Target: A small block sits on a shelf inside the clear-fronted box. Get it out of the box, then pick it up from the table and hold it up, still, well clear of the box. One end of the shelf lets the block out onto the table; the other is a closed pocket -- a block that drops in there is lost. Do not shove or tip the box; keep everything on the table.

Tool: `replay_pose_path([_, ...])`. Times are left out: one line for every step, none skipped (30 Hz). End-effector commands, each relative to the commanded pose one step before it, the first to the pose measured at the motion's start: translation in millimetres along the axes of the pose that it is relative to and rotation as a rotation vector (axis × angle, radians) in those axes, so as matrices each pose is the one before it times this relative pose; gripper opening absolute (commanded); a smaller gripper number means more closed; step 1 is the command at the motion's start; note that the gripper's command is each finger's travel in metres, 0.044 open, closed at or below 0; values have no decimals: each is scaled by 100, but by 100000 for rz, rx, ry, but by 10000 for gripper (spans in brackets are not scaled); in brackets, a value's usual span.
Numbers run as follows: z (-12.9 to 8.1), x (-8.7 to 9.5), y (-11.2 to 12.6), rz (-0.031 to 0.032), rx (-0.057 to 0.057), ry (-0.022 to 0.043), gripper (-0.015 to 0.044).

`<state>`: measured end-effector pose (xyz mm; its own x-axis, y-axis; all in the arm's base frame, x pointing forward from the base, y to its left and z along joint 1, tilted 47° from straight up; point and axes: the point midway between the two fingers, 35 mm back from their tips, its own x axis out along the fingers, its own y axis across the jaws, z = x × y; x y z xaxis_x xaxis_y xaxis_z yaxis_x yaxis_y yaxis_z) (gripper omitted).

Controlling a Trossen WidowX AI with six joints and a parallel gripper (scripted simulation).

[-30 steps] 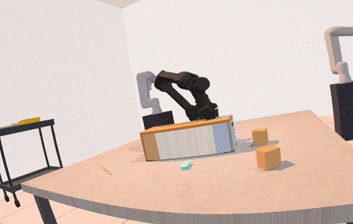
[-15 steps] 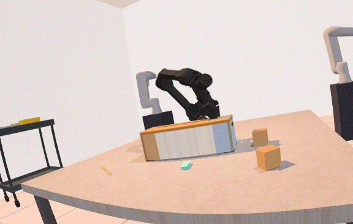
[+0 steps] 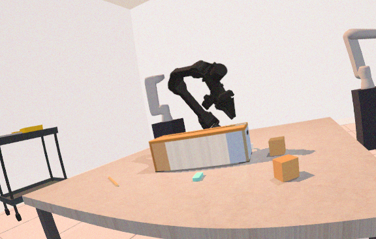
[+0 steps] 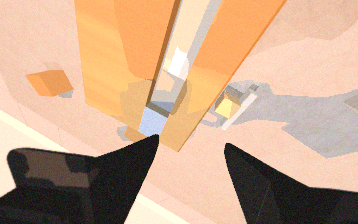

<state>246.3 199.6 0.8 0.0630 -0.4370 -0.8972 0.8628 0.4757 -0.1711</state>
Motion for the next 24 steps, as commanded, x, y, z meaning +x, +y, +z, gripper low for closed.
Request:
replay_pose_path([-594,36,-252,679,-43602,-5123,285])
replay_pose_path([-142,7,-49,-328,-10885,-1116,285])
replay_pose_path([-145,5,-33,-431,-10886,-1084,285])
replay_pose_path([-146,2,-18,-530,-10887,-1042,285])
replay_pose_path([-146,-1,-2,-626,-10887,-991,285])
replay_pose_path([-144,-3,13,-717,-10887,-931,285])
replay_pose_path([-140,-6,28,-802,-10888,-863,285])
replay_pose_path([-135,-9,42,-881,-10888,-786,285])
replay_pose_path([-129,-11,55,-953,-10888,-703,285])
replay_pose_path([-121,-14,68,-1016,-10888,-613,285])
replay_pose_path([-112,-16,79,-1072,-10888,-517,285])
replay_pose_path([-102,-19,89,-1118,-10888,-417,285])
replay_pose_path([-90,-22,98,-1155,-10888,-311,285])
replay_pose_path([-79,-24,106,-1179,-7809,-221,285])
replay_pose_path([-48,-18,76,-825,-6926,-103,285])
replay_pose_path([-39,-18,72,-759,-6865,-50,285])
replay_pose_path([-34,-19,73,-761,-6871,-5,285])
replay_pose_path([-29,-20,75,-762,-6895,40,285])
replay_pose_path([-23,-21,76,-763,-6870,85,285])
replay_pose_path([-18,-22,77,-754,-6864,130,285])
replay_pose_path([-13,-23,77,-746,-6882,174,285])
replay_pose_path([-8,-24,77,-738,-6889,219,285])
replay_pose_path([-3,-37,115,-1086,-7155,392,285])
replay_pose_path([3,-26,74,-695,-6837,298,285])
